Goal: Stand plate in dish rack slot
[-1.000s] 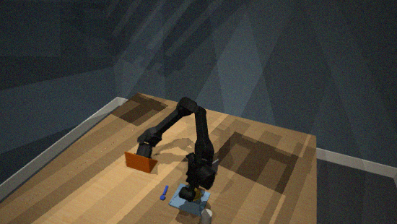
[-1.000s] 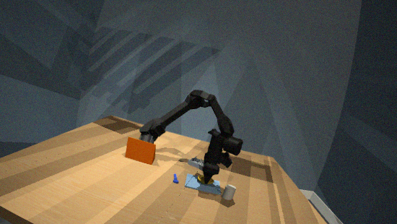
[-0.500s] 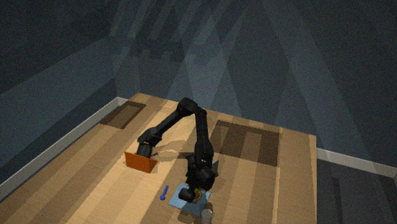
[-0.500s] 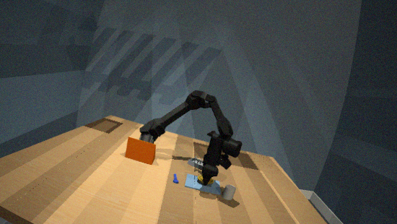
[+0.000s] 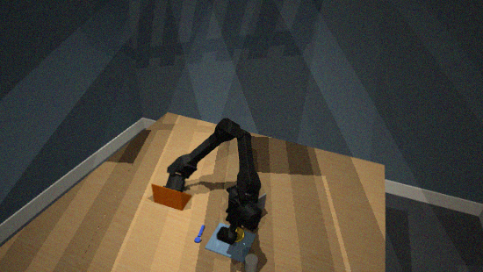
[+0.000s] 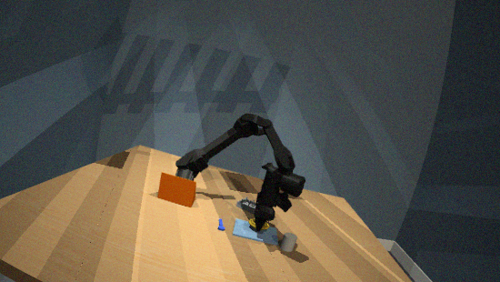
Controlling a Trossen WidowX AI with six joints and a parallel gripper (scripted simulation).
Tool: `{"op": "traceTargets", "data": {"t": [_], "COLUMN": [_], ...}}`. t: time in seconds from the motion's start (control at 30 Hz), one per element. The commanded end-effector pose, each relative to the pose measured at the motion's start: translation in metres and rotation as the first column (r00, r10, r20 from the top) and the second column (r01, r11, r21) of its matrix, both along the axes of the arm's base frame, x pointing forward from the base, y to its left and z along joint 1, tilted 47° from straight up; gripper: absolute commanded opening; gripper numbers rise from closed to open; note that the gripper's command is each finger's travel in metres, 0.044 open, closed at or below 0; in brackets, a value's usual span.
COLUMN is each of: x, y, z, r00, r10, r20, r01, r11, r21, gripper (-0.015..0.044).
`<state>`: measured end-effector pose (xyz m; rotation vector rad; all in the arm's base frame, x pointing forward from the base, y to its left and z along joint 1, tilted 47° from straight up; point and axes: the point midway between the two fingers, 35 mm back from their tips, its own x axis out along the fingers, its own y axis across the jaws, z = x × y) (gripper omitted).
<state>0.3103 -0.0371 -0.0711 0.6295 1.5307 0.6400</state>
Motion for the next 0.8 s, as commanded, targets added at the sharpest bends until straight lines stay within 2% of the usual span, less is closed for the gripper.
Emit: {"op": "traceTargets", "data": {"t": [0.0,0.13,0.77], "x": [0.007,0.010,0.014], "y": [-0.018,-0.032,-0.090], "z": [0.012,0.024,0.080], "r00": [1.000,1.000,1.000], "r10": [-0.004,-0.005,-0.003], "r20": [0.016,0.015,0.014], "r01": [0.004,0.005,0.004], "r11": [1.000,1.000,1.000], "r21": [-0.011,-0.013,-0.012], "gripper": [0.0090,0.0000,0.0000]}}
